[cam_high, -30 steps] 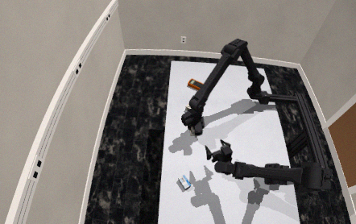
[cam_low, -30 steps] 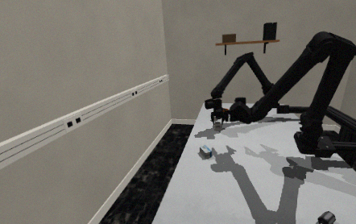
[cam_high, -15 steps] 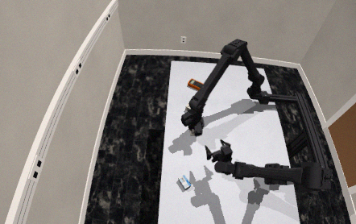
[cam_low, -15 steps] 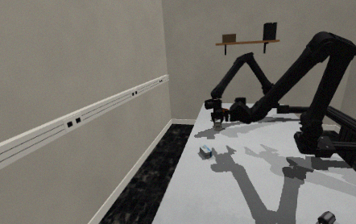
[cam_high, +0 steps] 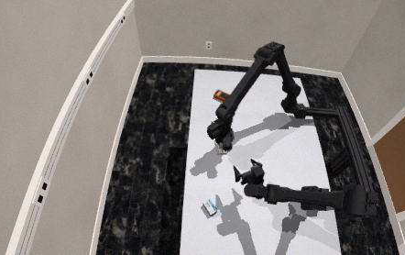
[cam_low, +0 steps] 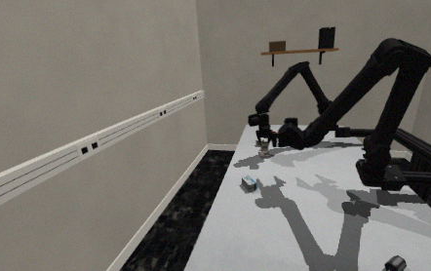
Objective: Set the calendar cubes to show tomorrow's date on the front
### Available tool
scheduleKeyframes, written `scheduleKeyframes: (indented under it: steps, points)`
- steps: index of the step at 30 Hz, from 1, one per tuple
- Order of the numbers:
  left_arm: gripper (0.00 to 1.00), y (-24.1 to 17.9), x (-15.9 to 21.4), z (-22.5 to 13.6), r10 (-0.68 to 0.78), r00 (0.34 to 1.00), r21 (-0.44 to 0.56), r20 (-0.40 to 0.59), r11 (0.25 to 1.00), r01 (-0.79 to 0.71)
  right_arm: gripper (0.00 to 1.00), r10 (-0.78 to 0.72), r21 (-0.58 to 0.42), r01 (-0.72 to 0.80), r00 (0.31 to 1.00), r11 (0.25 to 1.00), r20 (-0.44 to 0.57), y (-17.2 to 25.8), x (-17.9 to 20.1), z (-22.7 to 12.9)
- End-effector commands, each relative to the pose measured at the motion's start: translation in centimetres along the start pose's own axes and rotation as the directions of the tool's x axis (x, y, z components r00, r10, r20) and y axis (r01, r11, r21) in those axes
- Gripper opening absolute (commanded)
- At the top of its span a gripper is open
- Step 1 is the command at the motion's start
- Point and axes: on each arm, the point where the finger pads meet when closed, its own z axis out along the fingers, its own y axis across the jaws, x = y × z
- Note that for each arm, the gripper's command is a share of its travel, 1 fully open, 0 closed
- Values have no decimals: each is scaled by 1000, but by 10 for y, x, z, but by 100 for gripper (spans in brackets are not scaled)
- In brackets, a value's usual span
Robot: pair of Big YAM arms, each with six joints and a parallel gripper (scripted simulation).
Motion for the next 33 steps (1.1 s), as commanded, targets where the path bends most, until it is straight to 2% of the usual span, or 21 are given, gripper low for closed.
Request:
scheduleKeyframes:
  steps: [1,4,8,14,16,21,31,33]
  points:
    - [100,19,-25,1,48,998,-27,35,999,-47,41,54,52,-55,998,997,27,-15,-17,-33]
    - [100,19,-25,1,48,998,-27,35,999,-47,41,173,35,-174,985,984,24,-6,-17,-22]
    - [100,19,-25,1,48,998,-27,35,999,-47,41,382,26,-383,924,924,26,12,-17,-14]
    - [100,19,-25,1,48,998,-27,35,999,-47,41,563,31,-565,825,825,57,18,-16,-24]
    - [100,19,-25,1,48,998,-27,35,999,-47,41,563,31,-565,825,825,57,18,-16,-24]
    - [100,19,-25,1,48,998,-27,35,999,-47,41,724,19,-727,686,686,68,29,-17,-22]
    - [100,12,-24,1,62,997,1,37,998,-62,41,913,-7,-915,403,404,70,50,-17,-14]
    - [100,12,-24,1,62,997,1,37,998,-62,41,913,-7,-915,403,404,70,50,-17,-14]
